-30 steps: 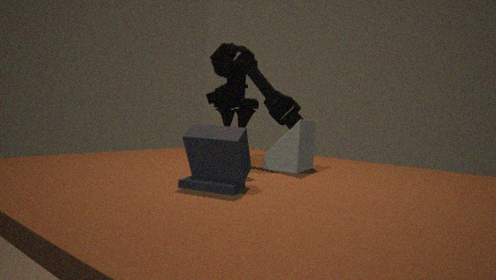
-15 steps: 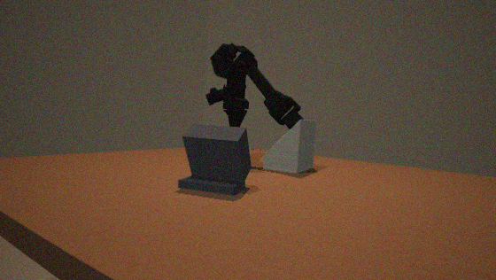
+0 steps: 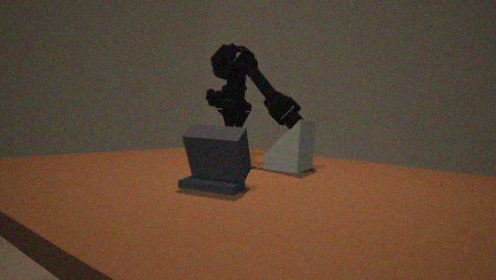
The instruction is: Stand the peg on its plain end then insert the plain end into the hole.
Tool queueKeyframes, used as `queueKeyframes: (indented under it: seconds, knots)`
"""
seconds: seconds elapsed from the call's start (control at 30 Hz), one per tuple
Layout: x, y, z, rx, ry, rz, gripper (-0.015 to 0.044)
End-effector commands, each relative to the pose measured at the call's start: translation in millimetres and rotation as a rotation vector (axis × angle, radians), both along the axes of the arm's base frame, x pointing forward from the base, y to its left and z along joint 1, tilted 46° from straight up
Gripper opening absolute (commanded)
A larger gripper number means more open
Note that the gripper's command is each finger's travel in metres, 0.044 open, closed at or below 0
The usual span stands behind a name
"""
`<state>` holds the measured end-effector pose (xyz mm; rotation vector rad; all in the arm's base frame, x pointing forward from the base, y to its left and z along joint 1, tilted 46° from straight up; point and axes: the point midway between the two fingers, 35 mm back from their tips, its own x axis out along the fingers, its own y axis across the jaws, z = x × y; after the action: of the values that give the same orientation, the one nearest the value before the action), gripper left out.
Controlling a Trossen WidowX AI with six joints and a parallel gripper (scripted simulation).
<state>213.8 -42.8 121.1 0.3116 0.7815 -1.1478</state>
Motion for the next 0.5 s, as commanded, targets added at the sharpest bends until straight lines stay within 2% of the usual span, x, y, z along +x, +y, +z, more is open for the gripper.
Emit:
queueKeyframes:
  seconds: [0.0, 0.47]
  knots:
    - [0.3, -0.7, 0.0, 0.015, -0.068, -0.064, 0.044]
    - [0.7, -2.3, -1.5, 0.083, -0.318, -0.313, 0.044]
